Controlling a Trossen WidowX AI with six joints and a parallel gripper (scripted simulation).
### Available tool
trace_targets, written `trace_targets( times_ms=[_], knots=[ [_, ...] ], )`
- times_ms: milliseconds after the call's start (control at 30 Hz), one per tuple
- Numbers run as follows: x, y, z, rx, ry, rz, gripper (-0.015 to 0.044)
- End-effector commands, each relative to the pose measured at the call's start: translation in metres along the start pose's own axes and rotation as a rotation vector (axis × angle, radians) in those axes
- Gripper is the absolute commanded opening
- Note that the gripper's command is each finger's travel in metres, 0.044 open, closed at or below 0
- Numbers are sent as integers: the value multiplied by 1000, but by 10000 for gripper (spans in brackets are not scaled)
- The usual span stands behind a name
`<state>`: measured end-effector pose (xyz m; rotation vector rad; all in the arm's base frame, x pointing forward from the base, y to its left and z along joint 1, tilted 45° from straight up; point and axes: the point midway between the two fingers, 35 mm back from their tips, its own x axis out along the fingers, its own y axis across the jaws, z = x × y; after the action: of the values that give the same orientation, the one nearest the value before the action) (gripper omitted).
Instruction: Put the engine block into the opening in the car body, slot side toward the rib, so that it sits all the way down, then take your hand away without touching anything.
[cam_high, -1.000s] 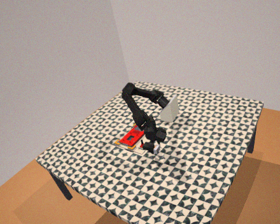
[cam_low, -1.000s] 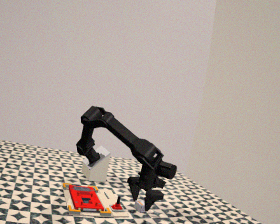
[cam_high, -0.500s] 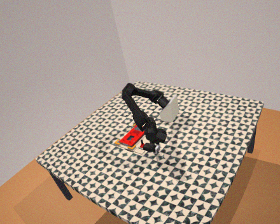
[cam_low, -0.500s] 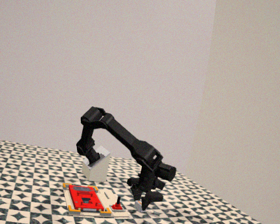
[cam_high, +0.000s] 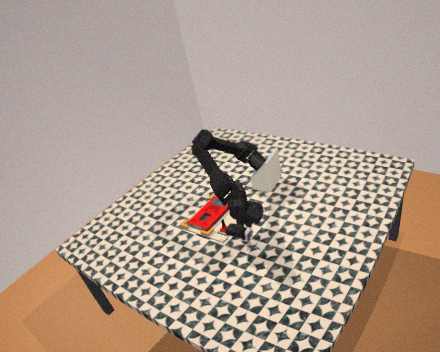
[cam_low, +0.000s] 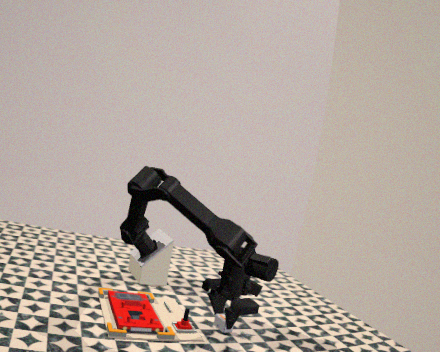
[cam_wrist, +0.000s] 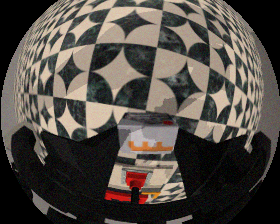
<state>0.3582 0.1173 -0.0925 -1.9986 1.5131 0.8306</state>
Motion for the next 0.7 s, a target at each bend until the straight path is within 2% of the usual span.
trace_targets(
  times_ms=[0, 667],
  knots=[
    [-11, -3, 2, 7, -10, -7, 0],
    [-71, -7, -4, -9, -3, 10, 0]
  ],
)
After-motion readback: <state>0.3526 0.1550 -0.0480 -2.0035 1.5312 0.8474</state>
